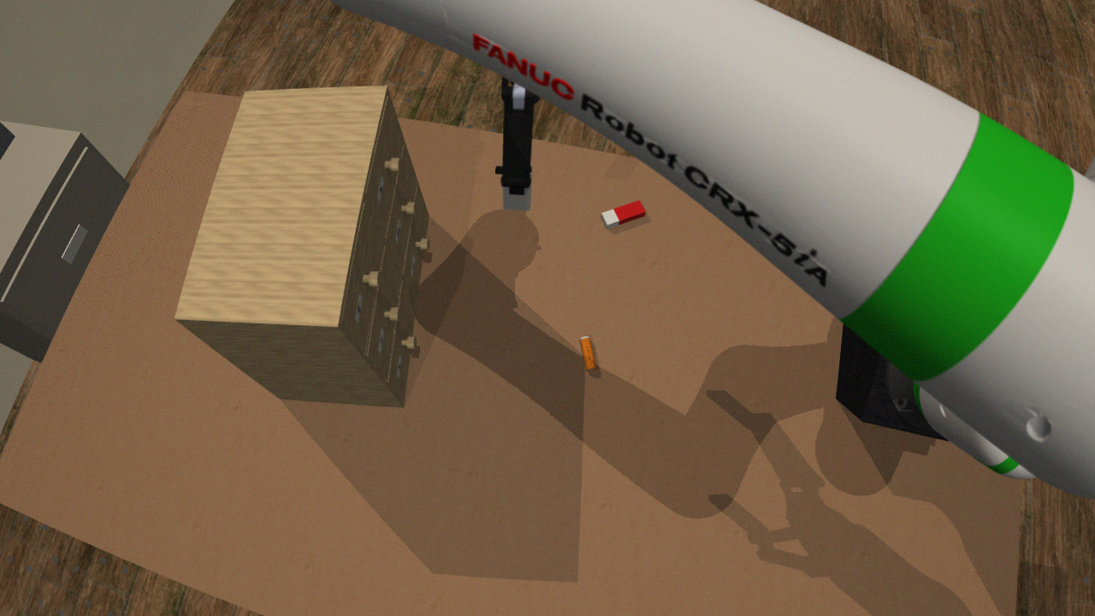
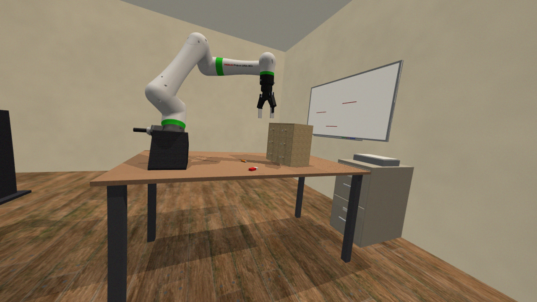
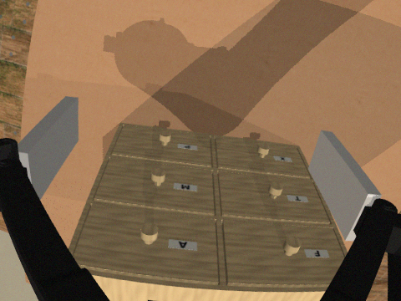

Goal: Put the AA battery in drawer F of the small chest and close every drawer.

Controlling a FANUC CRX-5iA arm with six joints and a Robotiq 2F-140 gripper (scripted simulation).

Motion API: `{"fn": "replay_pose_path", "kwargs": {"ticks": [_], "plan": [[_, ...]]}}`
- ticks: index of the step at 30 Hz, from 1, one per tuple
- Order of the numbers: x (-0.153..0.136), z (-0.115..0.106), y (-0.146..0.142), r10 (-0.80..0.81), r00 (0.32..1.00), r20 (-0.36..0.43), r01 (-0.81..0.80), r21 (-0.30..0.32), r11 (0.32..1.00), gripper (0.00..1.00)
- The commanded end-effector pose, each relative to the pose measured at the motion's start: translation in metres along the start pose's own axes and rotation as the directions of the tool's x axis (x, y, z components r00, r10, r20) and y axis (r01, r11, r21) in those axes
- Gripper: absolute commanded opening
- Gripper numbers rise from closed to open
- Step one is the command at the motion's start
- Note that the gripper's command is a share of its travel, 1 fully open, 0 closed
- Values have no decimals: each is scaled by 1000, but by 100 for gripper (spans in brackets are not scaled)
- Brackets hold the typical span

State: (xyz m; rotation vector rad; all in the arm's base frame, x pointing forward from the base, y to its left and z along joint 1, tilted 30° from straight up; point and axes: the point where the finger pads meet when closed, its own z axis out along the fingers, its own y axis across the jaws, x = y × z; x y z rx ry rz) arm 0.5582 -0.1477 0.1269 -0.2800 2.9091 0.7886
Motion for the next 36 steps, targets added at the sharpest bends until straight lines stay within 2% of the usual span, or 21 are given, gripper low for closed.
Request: {"fn": "replay_pose_path", "kwargs": {"ticks": [1, 7, 9, 12, 18, 24, 26, 36], "plan": [[-4, 4, 0, 0, 999, 51, 0, 0, 1000, 100], [-15, 17, 0, -1, 981, 192, 0, 1, 1000, 100], [-15, 17, 0, -1, 981, 192, 0, 1, 1000, 100], [-23, 25, 0, -1, 959, 284, 0, 1, 1000, 100], [-41, 45, 0, -1, 870, 494, 1, 0, 1000, 100], [-56, 61, 0, -1, 759, 651, 1, 0, 1000, 100], [-56, 61, 0, -1, 759, 651, 1, 0, 1000, 100], [-74, 81, 0, -1, 591, 807, 1, 0, 1000, 100]]}}
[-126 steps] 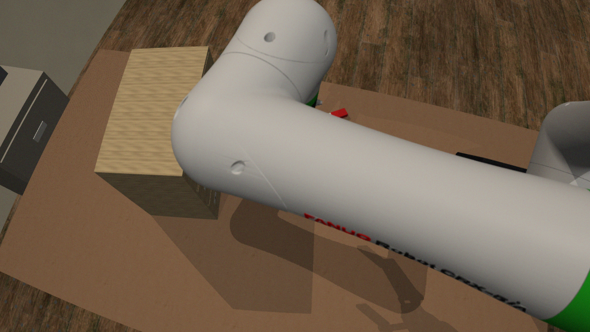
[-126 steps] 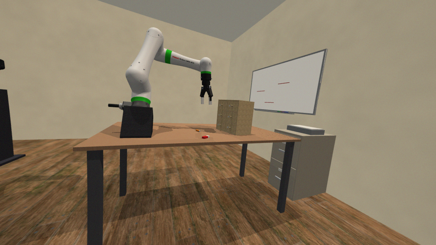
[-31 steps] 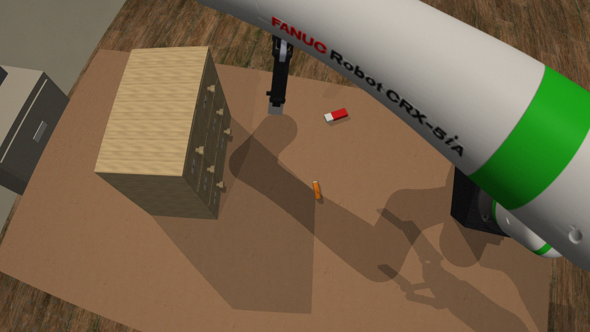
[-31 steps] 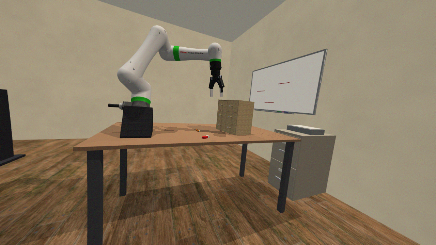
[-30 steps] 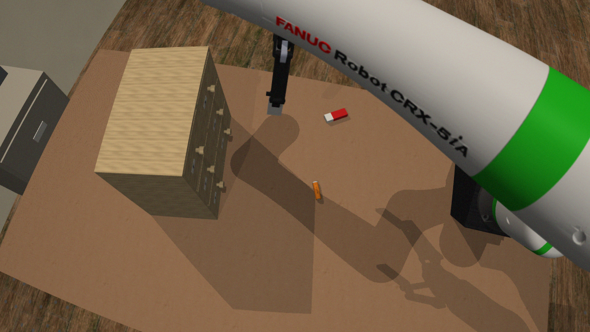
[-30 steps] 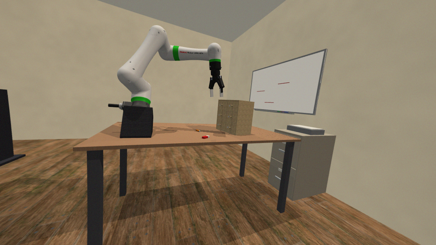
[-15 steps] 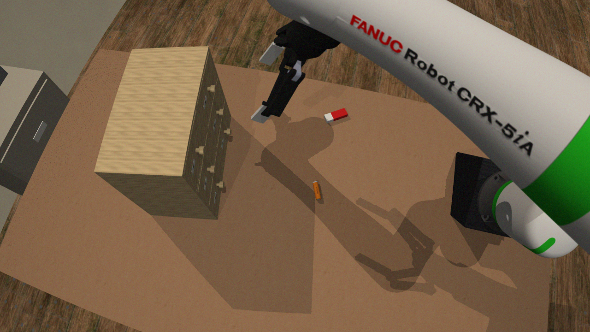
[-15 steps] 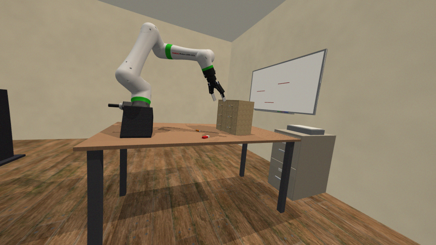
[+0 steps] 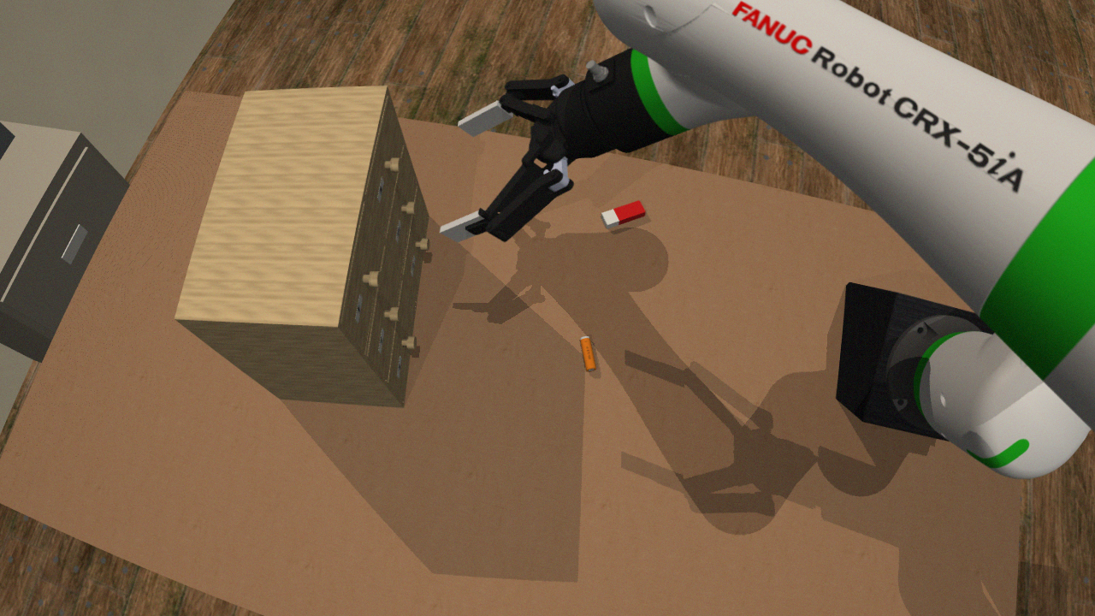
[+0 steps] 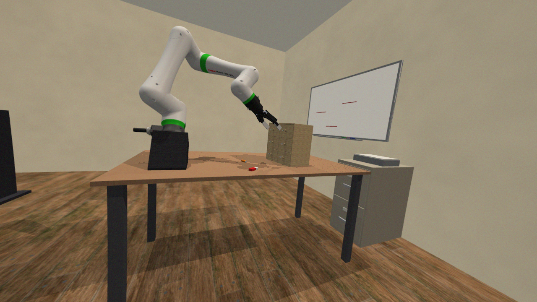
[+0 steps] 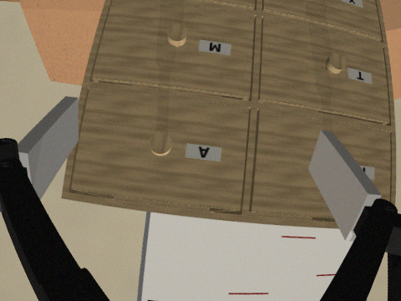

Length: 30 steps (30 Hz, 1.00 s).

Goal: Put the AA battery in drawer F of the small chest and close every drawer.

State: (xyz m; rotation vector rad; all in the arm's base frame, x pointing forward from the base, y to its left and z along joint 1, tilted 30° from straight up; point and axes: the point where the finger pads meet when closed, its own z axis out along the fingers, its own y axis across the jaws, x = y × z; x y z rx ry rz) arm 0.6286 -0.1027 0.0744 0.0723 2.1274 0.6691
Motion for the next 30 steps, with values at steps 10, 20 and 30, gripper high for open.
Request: {"fn": "replay_pose_path", "kwargs": {"ticks": [10, 20, 30], "plan": [[4, 25, 2, -6, 974, 228, 10, -18, 1000, 100], [5, 35, 3, -4, 951, 309, 10, -19, 1000, 100], [5, 37, 3, -4, 947, 321, 10, -18, 1000, 100]]}}
